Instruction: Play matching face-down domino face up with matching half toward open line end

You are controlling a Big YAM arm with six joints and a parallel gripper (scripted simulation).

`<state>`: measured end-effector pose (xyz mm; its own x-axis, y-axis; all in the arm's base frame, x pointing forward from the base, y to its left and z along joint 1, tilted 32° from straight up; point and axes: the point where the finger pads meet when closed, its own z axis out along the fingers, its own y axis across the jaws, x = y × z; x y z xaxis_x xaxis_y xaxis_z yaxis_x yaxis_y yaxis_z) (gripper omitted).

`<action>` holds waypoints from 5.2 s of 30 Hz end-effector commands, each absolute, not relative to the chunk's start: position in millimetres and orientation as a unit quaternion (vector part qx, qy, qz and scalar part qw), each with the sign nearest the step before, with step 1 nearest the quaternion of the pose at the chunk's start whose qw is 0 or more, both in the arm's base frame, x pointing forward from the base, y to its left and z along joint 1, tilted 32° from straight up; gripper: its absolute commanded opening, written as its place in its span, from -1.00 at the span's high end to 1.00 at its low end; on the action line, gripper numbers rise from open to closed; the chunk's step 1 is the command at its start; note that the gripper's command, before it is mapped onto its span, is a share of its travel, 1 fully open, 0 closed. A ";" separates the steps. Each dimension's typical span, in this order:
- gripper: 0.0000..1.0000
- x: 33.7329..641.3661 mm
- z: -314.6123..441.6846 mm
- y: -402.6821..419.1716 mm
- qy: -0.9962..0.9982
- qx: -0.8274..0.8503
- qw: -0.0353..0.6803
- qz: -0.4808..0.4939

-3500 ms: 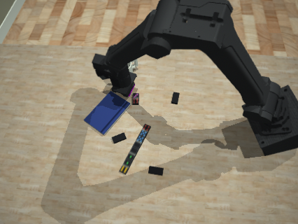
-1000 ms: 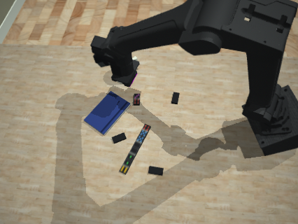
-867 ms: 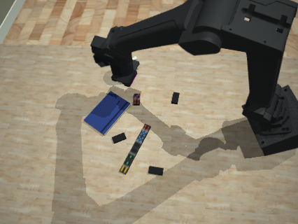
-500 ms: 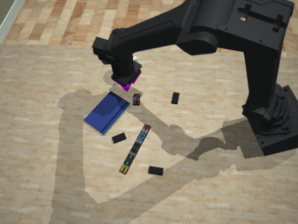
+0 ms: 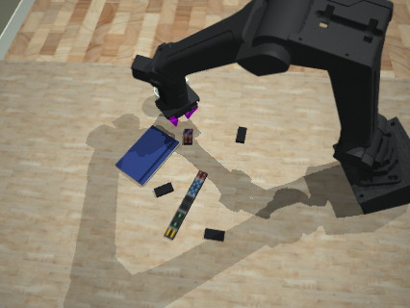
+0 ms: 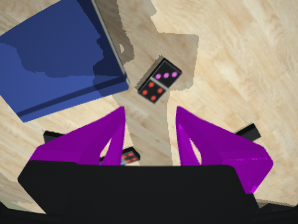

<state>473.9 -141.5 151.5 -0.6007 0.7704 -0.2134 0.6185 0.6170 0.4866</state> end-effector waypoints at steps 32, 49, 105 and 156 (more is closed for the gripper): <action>0.17 471.8 151.0 -145.1 0.691 0.668 0.139 0.237; 0.17 470.1 148.6 -144.1 0.686 0.675 0.135 0.238; 0.17 502.2 102.7 -134.5 0.703 0.653 0.147 0.241; 0.17 514.8 82.7 -129.3 0.700 0.658 0.142 0.240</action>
